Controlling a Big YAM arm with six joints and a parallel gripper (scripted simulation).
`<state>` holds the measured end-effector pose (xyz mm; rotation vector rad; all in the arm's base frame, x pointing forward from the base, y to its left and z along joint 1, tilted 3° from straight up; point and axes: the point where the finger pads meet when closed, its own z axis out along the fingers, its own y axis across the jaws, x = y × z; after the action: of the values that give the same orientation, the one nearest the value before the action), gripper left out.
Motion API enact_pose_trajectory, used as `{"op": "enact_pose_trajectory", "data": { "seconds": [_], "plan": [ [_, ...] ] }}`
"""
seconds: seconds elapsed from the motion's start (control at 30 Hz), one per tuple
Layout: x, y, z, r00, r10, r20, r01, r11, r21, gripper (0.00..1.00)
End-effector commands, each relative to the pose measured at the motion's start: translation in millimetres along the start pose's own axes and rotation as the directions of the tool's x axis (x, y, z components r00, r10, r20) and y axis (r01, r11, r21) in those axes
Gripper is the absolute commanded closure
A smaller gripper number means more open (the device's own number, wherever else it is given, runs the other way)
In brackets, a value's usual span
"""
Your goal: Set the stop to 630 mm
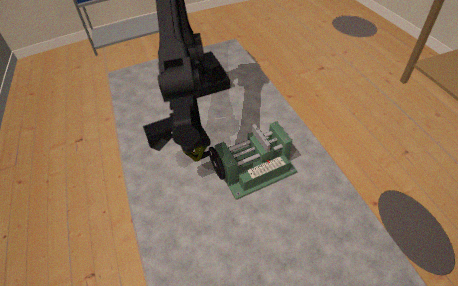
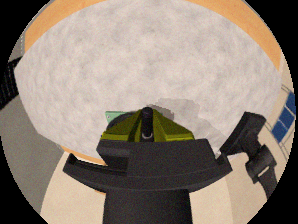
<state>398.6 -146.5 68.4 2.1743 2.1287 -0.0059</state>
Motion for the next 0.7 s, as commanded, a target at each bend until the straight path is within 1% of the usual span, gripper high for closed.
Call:
{"op": "enact_pose_trajectory", "data": {
  "seconds": [0.0, 0.07, 0.1, 0.3, 0.5, 0.57, 0.67],
  "plan": [
    [-3, -26, 19.4, 1.0, 0.001, -0.011, 0.0, 0.997, 0.072, 0.94],
    [-4, -21, 22.1, 1.0, 0.002, -0.004, -0.002, 0.999, 0.053, 0.94],
    [-5, -20, 24.2, 1.0, 0.002, -0.003, -0.002, 0.999, 0.051, 0.94],
    [-4, -19, 39.7, 1.0, 0.002, -0.004, -0.002, 0.999, 0.052, 0.94],
    [-4, -18, 42.5, 1.0, 0.002, -0.004, -0.002, 0.999, 0.052, 0.94],
    [-4, -20, 42.7, 1.0, 0.002, -0.007, -0.001, 0.998, 0.06, 0.94],
    [-4, -14, 46.4, 1.0, 0.009, -0.003, -0.009, 0.999, 0.052, 0.94]
  ]
}}
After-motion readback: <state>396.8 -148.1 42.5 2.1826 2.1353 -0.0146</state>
